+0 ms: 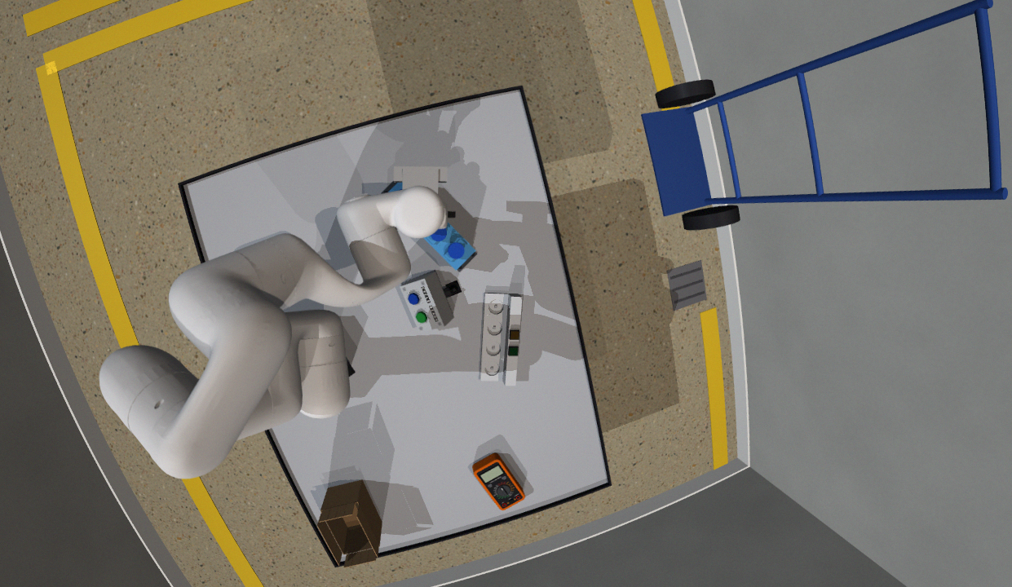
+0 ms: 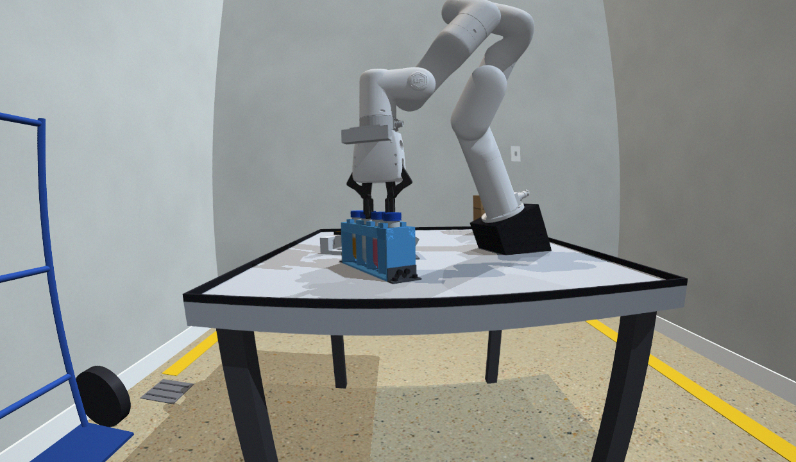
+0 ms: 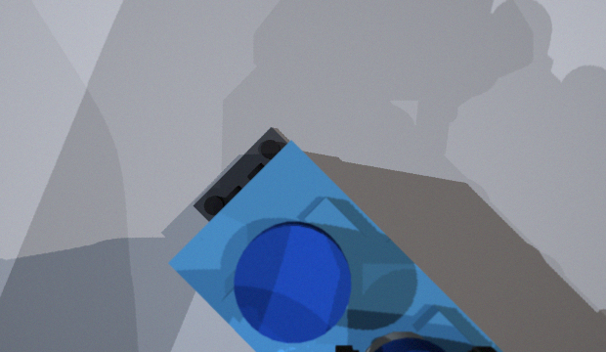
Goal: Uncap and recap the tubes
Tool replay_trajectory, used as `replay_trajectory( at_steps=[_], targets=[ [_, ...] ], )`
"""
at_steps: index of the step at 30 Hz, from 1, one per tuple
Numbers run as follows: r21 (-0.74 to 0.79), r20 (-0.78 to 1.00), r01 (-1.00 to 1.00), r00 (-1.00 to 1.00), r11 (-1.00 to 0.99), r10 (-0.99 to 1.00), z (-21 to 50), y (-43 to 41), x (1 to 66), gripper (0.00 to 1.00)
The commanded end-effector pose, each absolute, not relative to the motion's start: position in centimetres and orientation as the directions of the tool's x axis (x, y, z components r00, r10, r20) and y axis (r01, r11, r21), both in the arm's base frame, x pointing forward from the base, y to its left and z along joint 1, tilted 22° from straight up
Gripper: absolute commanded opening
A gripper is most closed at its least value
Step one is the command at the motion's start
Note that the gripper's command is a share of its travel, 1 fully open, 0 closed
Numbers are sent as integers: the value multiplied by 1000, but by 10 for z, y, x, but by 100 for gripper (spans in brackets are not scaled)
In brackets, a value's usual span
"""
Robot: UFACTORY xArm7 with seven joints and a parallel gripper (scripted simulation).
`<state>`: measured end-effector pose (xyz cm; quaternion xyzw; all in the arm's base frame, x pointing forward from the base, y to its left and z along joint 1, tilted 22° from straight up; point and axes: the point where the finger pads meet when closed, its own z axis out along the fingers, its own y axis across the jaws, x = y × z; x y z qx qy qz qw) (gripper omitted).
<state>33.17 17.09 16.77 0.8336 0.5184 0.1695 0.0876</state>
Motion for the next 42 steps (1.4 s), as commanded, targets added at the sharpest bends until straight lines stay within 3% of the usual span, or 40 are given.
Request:
replay_trajectory(
  at_steps=[1,12,24,26,30,42],
  targets=[
    [323,194,834,404,-447,894,168,172,332,0],
    [323,194,834,404,-447,894,168,172,332,0],
    [377,-5,922,-92,87,996,169,172,332,0],
    [377,-5,922,-92,87,996,169,172,332,0],
    [367,-86,880,-292,303,953,169,172,332,0],
    [295,-235,674,-635,677,736,169,172,332,0]
  ],
)
